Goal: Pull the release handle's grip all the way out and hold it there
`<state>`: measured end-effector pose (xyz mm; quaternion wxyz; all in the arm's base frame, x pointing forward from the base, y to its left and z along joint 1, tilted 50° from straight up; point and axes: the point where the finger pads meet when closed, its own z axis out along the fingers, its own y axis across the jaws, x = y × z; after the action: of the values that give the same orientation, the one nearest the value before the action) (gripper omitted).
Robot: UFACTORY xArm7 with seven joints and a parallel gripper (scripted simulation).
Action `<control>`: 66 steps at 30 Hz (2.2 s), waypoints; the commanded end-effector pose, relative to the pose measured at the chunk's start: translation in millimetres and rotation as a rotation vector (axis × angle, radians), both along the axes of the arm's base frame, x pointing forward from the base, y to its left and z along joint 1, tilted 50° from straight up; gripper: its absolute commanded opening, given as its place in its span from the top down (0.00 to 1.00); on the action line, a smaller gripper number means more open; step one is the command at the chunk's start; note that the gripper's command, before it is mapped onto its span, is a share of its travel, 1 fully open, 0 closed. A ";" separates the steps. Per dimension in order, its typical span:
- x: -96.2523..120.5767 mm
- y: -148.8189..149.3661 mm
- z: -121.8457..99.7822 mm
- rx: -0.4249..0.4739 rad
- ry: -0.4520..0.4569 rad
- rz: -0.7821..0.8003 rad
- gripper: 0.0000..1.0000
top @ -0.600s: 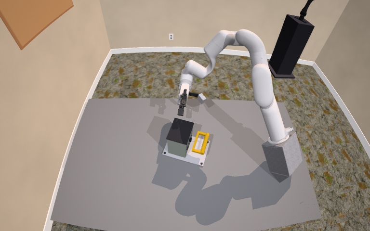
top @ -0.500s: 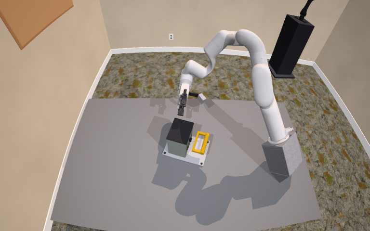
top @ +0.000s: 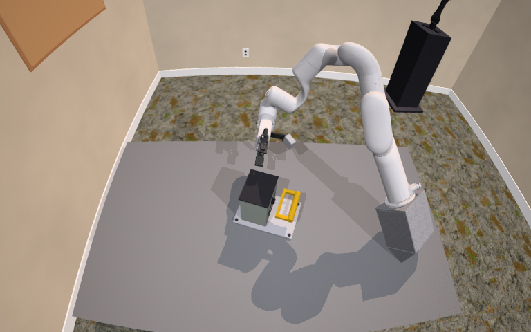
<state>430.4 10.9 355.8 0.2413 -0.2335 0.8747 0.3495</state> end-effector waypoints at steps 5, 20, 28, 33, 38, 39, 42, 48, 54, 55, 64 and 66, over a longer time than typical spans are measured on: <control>-2.5 1.3 1.0 0.006 -0.001 0.003 0.00; -59.5 18.6 -3.1 0.187 0.034 0.035 0.00; -109.7 51.6 -33.6 0.173 0.125 0.108 0.00; -117.2 58.8 -56.0 0.046 0.172 0.134 0.00; -128.8 62.9 -92.8 -0.206 0.228 0.175 0.00; -130.5 62.5 -98.8 -0.254 0.234 0.182 0.00; -133.9 60.0 -114.1 -0.393 0.242 0.200 0.00; -135.1 51.4 -136.2 -0.668 0.225 0.235 0.00; -131.0 44.7 -145.8 -0.876 0.183 0.263 0.00; -129.7 43.6 -147.2 -0.920 0.171 0.270 0.00; -111.9 42.9 -151.0 -1.302 0.011 0.345 0.00; -109.6 44.2 -150.8 -1.341 -0.012 0.356 0.00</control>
<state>316.2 54.1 205.1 -0.0103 -0.4630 0.8664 -0.1866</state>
